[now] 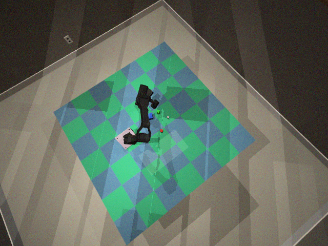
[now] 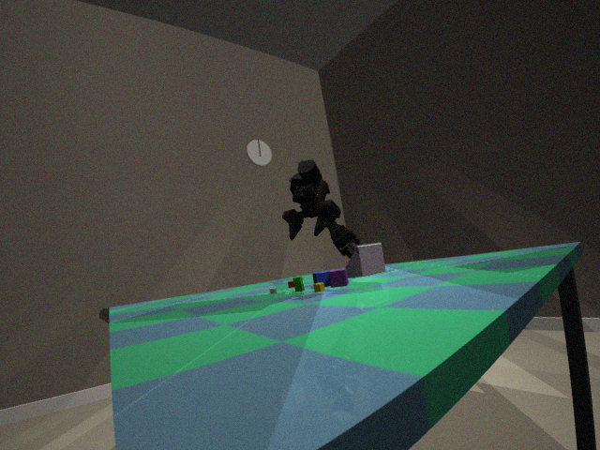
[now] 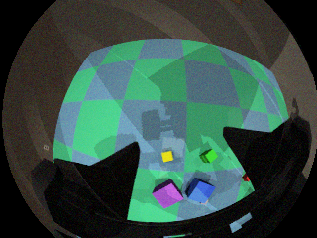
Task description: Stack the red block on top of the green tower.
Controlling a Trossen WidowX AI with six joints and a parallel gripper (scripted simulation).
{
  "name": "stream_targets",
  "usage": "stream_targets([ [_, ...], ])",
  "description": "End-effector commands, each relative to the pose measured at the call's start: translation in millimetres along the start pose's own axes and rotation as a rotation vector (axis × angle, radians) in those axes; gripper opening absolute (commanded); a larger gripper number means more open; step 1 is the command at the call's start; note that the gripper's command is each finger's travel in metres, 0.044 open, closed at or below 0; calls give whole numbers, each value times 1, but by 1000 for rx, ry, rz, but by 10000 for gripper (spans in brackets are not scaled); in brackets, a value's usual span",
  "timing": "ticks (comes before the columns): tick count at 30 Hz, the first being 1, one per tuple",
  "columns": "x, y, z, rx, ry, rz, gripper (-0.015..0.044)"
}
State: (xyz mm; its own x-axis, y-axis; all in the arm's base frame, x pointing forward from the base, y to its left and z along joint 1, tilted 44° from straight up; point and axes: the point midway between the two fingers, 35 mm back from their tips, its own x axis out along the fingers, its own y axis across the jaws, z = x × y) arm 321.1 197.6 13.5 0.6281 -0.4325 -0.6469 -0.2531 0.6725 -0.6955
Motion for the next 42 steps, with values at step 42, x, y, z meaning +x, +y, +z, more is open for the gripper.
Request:
stream_targets([
  [42,27,-207,-168,-495,590,171,440],
])
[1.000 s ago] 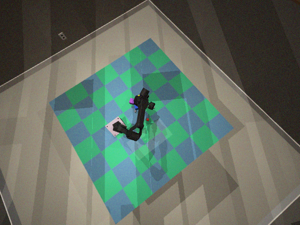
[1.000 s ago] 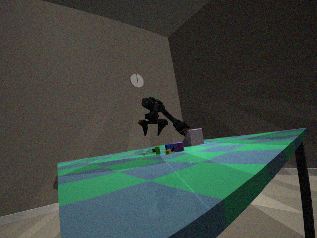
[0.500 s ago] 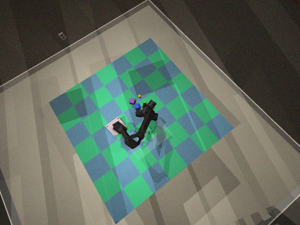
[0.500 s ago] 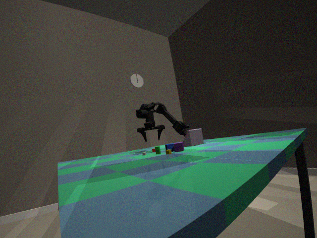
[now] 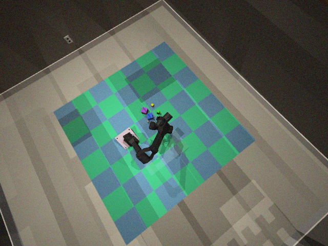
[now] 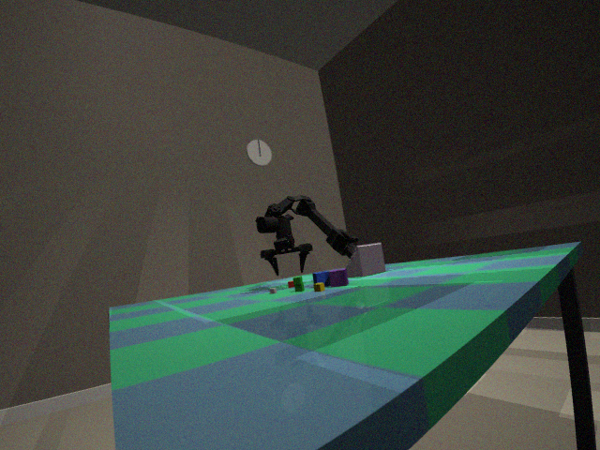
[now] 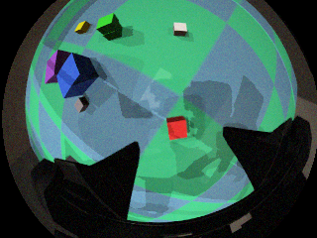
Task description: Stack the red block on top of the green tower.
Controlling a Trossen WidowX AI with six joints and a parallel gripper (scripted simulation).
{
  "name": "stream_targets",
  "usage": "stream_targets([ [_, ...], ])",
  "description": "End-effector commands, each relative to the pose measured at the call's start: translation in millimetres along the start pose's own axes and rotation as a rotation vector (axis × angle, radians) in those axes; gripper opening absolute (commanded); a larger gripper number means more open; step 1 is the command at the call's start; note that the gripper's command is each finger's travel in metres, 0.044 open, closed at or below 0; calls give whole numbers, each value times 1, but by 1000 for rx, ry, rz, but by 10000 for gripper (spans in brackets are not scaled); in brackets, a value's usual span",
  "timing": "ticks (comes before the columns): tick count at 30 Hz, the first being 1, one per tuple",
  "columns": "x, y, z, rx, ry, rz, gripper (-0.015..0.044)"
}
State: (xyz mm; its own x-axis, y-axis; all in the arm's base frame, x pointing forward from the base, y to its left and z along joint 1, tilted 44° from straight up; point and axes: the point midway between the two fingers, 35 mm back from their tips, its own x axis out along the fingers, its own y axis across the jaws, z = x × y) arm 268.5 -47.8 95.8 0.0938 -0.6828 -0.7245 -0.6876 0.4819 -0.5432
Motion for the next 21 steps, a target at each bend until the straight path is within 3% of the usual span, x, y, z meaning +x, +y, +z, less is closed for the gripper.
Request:
stream_targets([
  [1,11,2,-1,-13,6,-3,440],
  [21,36,2,-1,-13,6,-4,440],
])
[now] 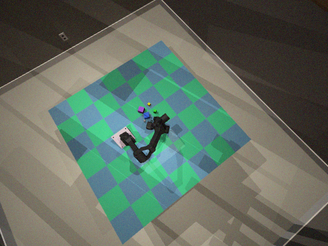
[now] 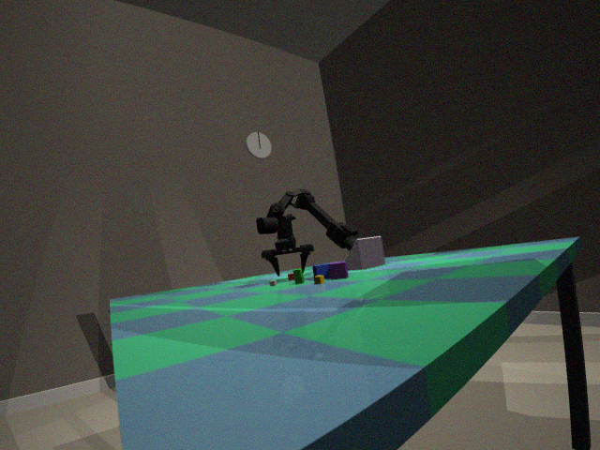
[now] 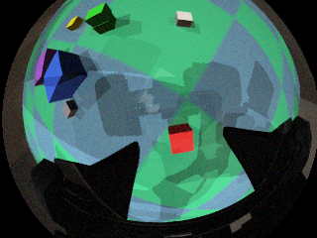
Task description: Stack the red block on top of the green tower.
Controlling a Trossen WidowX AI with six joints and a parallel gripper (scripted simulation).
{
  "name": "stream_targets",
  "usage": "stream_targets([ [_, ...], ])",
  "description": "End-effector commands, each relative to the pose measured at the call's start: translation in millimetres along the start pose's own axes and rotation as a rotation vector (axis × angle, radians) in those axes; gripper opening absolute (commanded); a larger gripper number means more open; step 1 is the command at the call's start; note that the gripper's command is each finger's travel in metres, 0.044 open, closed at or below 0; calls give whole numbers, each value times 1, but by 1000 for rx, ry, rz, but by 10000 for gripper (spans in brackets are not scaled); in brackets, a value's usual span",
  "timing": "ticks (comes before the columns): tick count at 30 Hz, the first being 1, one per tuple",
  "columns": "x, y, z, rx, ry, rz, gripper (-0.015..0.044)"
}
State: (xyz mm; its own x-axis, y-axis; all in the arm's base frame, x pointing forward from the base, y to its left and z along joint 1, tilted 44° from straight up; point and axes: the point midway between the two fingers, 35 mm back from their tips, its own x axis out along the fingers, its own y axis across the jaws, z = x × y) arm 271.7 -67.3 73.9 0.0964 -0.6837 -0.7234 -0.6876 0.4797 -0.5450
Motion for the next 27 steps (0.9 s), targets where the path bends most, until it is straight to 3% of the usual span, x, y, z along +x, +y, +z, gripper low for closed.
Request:
stream_targets([
  [1,8,2,-2,-12,7,-1,440],
  [19,9,2,-2,-12,8,-1,440],
  [27,9,2,-2,-12,8,-1,230],
])
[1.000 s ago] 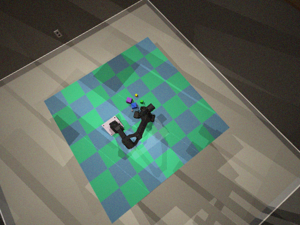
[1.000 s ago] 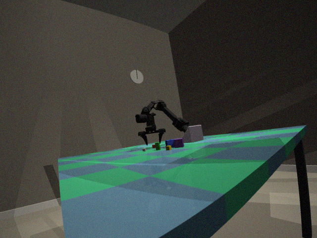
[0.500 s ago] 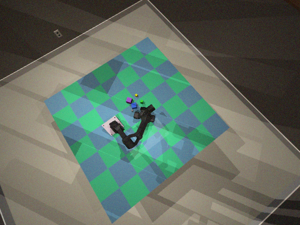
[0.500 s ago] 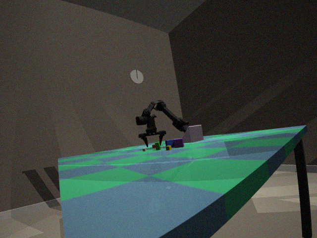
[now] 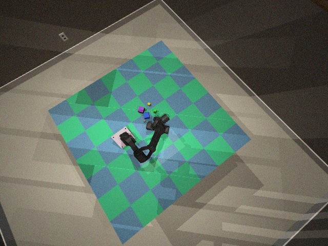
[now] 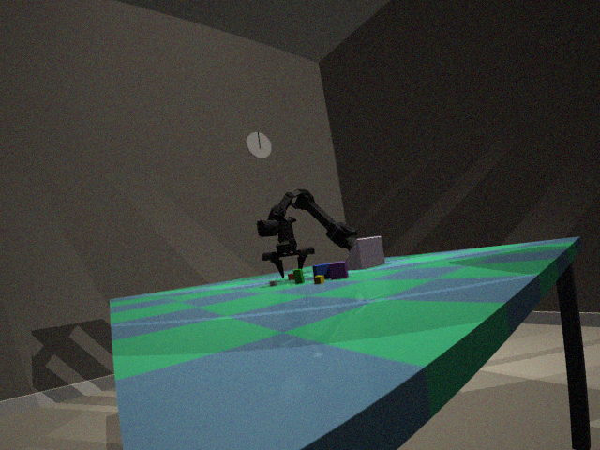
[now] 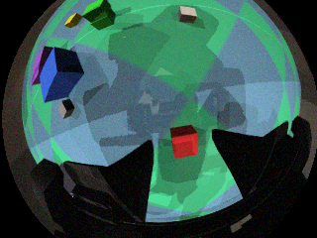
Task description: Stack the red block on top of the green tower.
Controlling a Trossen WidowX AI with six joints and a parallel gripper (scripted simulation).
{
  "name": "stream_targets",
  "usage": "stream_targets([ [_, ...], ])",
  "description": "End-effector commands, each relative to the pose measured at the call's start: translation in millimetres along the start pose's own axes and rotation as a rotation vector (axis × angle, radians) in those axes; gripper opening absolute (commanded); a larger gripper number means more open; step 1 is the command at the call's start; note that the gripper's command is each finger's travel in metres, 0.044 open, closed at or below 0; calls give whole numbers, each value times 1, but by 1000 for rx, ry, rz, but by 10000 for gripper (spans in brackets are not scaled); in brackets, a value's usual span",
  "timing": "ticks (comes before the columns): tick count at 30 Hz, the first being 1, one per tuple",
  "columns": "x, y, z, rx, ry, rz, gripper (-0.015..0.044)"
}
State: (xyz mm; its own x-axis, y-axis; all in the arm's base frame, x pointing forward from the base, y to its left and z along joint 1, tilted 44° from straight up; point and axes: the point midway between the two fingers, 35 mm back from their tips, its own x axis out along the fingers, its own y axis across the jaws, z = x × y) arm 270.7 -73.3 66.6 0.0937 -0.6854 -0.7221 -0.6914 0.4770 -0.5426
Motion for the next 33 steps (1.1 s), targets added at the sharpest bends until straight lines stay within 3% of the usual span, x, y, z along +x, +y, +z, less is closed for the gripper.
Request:
stream_targets([
  [1,0,0,-1,-7,4,-1,204],
  [6,0,0,-1,-7,4,-1,72],
  [13,-1,0,-1,-7,4,-1,6],
  [33,-93,1,1,-8,2,2,0],
])
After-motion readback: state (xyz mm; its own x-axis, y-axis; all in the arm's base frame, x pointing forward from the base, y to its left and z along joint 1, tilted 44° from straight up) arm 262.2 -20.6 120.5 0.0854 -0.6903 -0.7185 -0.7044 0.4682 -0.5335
